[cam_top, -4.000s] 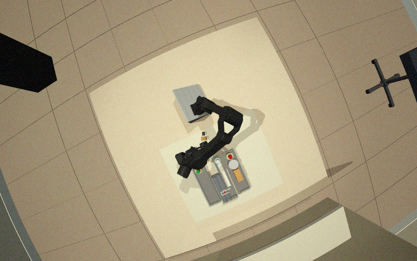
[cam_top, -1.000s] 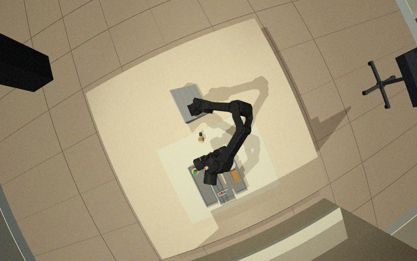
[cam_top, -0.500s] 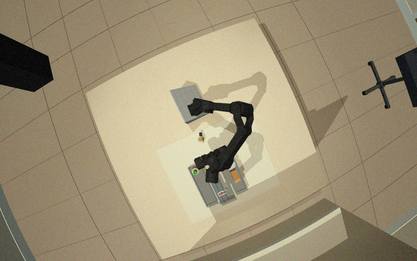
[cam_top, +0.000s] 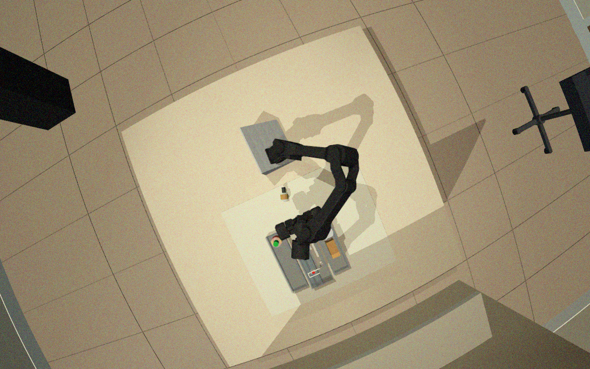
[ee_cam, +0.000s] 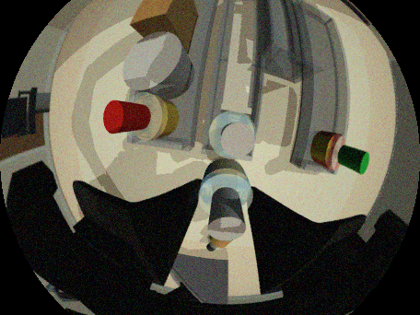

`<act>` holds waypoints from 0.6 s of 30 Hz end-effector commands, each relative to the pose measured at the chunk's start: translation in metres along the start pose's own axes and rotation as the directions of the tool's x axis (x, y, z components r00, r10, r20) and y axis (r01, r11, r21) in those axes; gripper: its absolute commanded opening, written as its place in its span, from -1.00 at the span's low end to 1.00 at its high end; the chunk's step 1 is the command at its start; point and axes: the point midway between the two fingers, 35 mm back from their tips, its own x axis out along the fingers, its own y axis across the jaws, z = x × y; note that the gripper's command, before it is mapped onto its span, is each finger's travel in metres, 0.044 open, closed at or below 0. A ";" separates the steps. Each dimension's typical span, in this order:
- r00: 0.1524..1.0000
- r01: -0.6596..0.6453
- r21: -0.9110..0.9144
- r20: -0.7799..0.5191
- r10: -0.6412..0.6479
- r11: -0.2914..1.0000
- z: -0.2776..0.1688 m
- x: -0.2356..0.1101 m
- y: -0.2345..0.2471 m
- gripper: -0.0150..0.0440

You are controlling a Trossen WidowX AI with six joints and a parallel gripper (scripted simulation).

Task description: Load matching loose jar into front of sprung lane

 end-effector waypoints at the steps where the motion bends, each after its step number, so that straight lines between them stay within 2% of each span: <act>1: 1.000 -0.002 0.003 0.004 0.002 1.000 0.003 0.000 0.000 -0.49; 18: 1.000 -0.002 0.002 0.005 0.002 1.000 0.010 0.000 0.000 -0.49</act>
